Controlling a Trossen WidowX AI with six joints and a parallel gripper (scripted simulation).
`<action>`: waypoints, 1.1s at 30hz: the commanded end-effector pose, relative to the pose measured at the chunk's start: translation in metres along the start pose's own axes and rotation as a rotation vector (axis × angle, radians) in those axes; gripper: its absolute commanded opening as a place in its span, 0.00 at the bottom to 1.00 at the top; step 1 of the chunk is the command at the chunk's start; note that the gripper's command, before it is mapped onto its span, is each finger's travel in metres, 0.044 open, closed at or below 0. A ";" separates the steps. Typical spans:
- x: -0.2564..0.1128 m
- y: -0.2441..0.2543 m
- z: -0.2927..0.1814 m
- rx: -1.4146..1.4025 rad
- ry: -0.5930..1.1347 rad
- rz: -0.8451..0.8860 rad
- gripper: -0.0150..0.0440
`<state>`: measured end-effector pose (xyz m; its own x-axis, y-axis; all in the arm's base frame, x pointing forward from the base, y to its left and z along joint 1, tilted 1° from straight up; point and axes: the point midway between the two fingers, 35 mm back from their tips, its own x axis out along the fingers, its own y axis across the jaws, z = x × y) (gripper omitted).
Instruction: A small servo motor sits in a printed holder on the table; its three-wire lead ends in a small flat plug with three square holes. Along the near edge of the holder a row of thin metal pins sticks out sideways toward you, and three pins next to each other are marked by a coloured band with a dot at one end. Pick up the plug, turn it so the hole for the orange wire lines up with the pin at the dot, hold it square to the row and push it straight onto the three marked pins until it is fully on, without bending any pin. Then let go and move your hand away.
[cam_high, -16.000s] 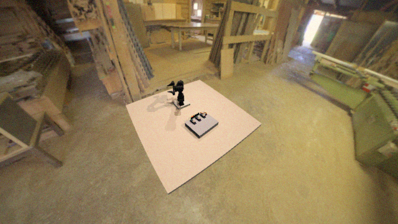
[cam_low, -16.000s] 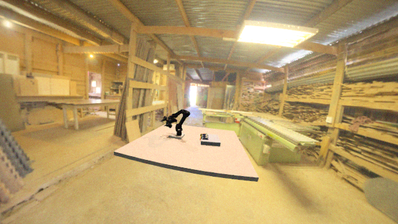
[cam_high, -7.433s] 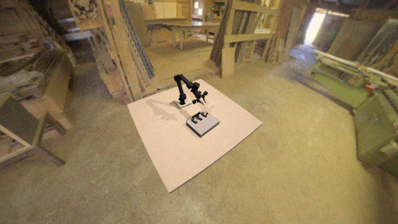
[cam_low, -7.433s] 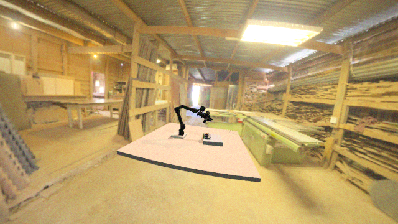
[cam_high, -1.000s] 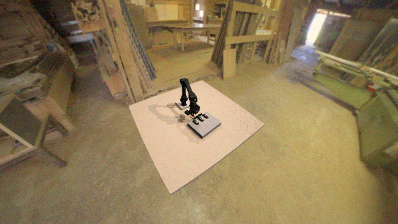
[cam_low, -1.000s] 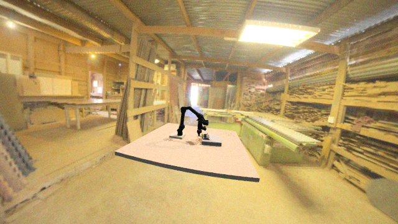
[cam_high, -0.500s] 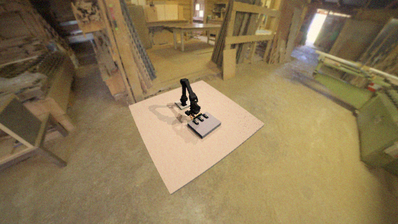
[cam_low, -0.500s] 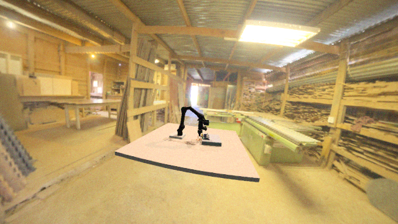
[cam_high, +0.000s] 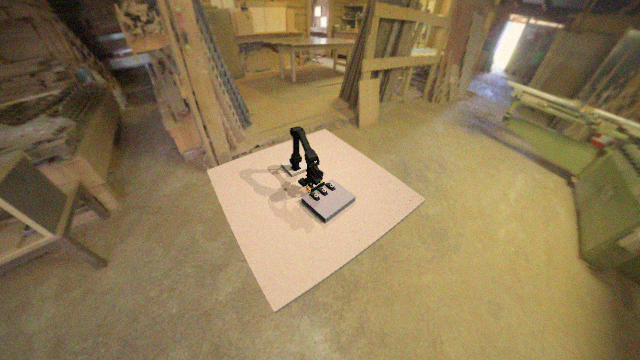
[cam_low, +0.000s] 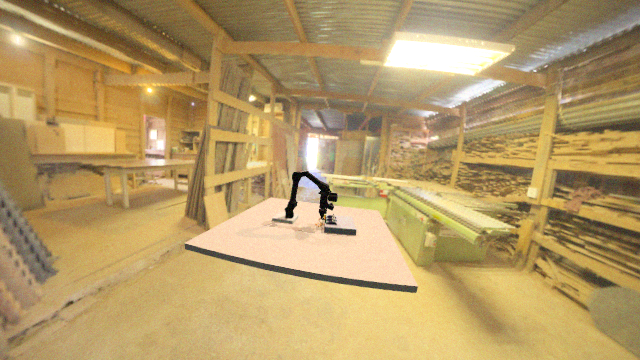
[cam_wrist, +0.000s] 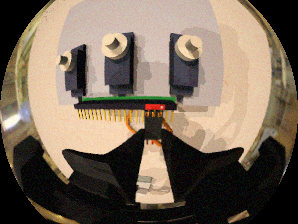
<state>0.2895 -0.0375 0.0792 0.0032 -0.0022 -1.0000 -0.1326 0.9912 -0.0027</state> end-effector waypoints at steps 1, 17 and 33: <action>-0.001 -0.001 0.005 0.005 -0.008 -0.004 0.25; -0.057 -0.001 0.002 0.005 -0.008 -0.004 0.97; -0.059 -0.001 0.002 0.005 -0.008 -0.004 1.00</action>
<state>0.2918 -0.0378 0.1382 0.0125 -0.0034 -0.9999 -0.1321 0.9912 -0.0051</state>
